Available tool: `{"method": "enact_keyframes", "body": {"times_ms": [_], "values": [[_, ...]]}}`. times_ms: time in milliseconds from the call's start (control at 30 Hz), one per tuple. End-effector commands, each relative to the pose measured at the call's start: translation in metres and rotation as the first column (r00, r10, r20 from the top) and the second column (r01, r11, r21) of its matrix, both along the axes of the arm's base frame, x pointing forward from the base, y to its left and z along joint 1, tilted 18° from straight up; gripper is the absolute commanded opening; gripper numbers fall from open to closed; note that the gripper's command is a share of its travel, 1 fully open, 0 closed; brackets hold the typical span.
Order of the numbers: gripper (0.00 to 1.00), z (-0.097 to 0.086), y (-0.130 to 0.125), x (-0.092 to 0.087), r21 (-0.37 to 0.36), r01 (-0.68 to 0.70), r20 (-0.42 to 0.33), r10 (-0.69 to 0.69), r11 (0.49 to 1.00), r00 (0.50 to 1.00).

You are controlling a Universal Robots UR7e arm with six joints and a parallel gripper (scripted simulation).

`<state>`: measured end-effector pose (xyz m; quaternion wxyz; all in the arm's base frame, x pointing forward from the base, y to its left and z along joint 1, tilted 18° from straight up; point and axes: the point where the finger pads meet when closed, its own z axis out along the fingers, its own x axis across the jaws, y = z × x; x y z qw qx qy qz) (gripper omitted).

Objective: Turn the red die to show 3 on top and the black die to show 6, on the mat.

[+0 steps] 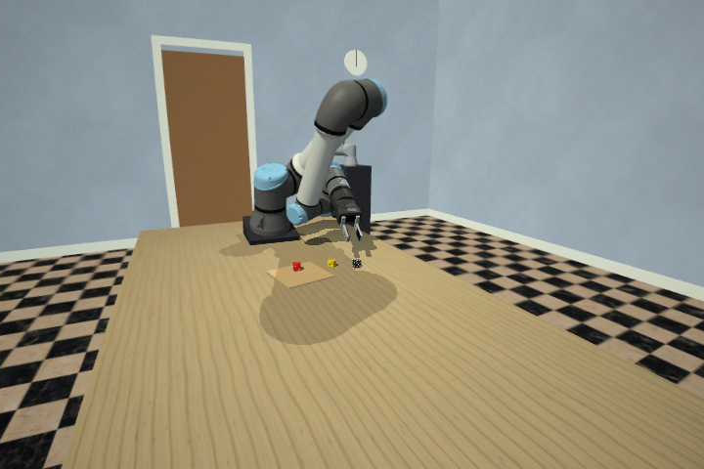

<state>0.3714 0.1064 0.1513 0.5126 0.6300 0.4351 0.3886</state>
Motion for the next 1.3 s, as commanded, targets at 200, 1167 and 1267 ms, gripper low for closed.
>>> {"method": "enact_keyframes", "body": {"times_ms": [200,1167,1267], "values": [[0.7,0.017,0.001,-0.008,-0.002,0.0,-0.007,0.0,1.0,1.0],[0.7,0.022,0.001,-0.005,0.006,-0.003,-0.039,0.003,1.0,0.999],[0.7,0.023,0.001,-0.004,0.011,-0.003,-0.054,0.004,1.0,0.999]]}}
